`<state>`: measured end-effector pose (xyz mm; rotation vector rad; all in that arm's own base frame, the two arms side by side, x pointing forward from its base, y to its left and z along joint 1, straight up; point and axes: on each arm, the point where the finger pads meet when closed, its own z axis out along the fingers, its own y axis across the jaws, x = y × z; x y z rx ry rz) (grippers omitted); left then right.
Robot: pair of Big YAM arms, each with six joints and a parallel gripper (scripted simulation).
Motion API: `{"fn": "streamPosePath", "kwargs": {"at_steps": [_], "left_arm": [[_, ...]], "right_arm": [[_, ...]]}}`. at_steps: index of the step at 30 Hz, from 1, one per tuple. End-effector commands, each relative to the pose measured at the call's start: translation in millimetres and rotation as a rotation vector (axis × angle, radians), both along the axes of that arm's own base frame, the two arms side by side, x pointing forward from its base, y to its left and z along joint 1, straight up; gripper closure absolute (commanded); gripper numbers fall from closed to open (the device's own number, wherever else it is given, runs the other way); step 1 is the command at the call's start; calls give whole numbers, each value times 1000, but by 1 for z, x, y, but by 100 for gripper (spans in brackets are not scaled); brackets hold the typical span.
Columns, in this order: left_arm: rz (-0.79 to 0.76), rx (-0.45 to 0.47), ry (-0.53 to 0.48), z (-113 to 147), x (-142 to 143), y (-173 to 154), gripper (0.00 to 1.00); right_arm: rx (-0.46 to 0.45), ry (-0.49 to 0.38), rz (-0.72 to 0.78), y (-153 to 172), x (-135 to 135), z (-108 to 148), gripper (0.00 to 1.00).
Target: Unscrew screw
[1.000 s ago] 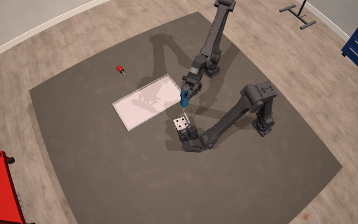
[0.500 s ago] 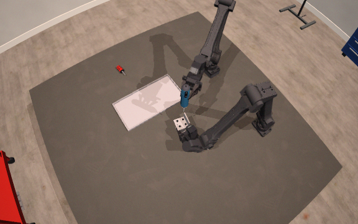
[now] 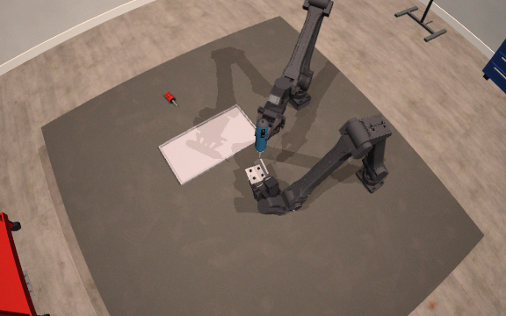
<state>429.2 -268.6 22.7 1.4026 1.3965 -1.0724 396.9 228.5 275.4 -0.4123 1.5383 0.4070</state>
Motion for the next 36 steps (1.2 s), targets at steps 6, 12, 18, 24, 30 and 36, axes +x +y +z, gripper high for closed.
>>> {"fn": "streamPosePath", "kwargs": {"at_steps": [6, 12, 18, 24, 30, 36], "left_arm": [[1, -7, -23, 7, 8, -2, 41], [1, -7, -23, 7, 8, -2, 41], [1, -7, -23, 7, 8, -2, 41], [1, -7, -23, 7, 8, -2, 41], [1, -7, -23, 7, 8, -2, 41], [1, -7, -23, 7, 8, -2, 41]], "right_arm": [[92, -127, 7, 13, 16, 72, 58], [92, -127, 7, 13, 16, 72, 58], [92, -121, 7, 14, 17, 62, 58], [91, -120, 7, 14, 18, 54, 58], [104, -142, 7, 12, 14, 64, 58], [93, -119, 7, 15, 19, 47, 58]]}}
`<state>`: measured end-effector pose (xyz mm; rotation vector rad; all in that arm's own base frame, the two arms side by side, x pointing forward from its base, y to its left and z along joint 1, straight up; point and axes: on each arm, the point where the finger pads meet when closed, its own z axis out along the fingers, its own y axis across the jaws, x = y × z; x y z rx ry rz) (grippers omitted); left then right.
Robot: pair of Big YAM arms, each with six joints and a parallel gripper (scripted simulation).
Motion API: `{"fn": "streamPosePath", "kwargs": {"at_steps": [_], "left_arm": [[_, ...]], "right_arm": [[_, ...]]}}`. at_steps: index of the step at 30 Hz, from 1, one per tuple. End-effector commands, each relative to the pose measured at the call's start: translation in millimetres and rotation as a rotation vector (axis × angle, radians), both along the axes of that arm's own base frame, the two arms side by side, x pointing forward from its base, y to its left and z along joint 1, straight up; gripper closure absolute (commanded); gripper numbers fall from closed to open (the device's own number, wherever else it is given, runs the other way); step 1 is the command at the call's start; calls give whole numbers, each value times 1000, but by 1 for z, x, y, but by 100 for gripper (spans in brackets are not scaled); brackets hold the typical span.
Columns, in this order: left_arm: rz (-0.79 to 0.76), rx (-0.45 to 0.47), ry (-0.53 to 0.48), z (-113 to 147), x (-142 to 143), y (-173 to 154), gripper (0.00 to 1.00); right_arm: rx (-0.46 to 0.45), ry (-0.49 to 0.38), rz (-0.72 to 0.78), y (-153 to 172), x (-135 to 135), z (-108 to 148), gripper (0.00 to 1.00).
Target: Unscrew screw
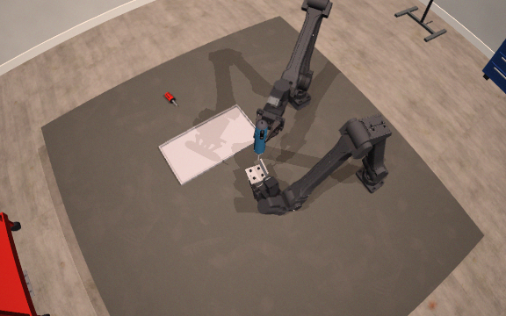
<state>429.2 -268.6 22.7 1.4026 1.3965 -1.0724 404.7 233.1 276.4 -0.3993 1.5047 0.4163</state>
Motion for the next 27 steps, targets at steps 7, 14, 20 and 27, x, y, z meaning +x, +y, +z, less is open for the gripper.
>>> {"fn": "streamPosePath", "kwargs": {"at_steps": [7, 14, 20, 27], "left_arm": [[1, -7, -23, 7, 8, -2, 41], [1, -7, -23, 7, 8, -2, 41], [1, -7, -23, 7, 8, -2, 41], [1, -7, -23, 7, 8, -2, 41]], "right_arm": [[61, -74, 7, 7, 5, 30, 58], [51, -56, 7, 2, -3, 17, 58], [46, -48, 7, 1, -5, 12, 58], [64, -77, 8, 5, 0, 30, 58]]}}
